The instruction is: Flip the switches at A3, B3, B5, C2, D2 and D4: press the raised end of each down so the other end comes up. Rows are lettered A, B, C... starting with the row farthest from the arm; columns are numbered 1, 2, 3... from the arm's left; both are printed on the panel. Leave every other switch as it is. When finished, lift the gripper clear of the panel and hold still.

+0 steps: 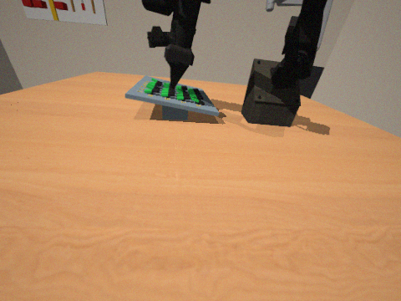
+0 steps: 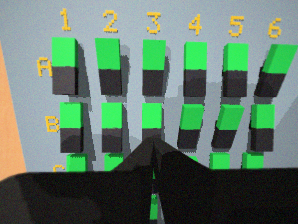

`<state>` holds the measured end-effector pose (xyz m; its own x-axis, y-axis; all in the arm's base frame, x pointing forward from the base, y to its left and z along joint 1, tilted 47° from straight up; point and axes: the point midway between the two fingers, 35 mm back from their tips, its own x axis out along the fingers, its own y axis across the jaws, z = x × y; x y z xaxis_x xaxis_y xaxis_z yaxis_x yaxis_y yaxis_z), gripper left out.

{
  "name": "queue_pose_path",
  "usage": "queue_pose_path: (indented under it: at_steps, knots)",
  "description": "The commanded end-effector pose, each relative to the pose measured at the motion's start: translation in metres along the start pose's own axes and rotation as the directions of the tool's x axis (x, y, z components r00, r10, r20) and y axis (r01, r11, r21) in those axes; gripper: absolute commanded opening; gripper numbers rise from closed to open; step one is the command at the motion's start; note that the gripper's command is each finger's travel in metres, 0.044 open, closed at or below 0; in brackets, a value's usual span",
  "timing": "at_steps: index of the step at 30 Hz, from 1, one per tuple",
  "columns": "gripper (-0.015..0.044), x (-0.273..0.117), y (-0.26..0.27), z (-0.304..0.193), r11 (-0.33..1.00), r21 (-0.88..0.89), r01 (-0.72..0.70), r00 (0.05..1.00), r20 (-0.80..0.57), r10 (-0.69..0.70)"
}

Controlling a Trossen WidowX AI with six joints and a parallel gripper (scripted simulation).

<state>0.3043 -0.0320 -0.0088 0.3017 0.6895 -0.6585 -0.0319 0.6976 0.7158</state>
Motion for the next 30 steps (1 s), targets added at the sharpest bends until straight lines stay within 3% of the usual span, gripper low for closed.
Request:
queue_pose_path:
  at_steps: [1,30]
  knots:
    - [0.0000,0.0004,0.0001,-0.0002,1.000,0.007,-0.003,1.000,0.001,0.003]
    - [0.0000,0.0043,0.0001,-0.0003,1.000,0.007,-0.003,1.000,0.001,0.003]
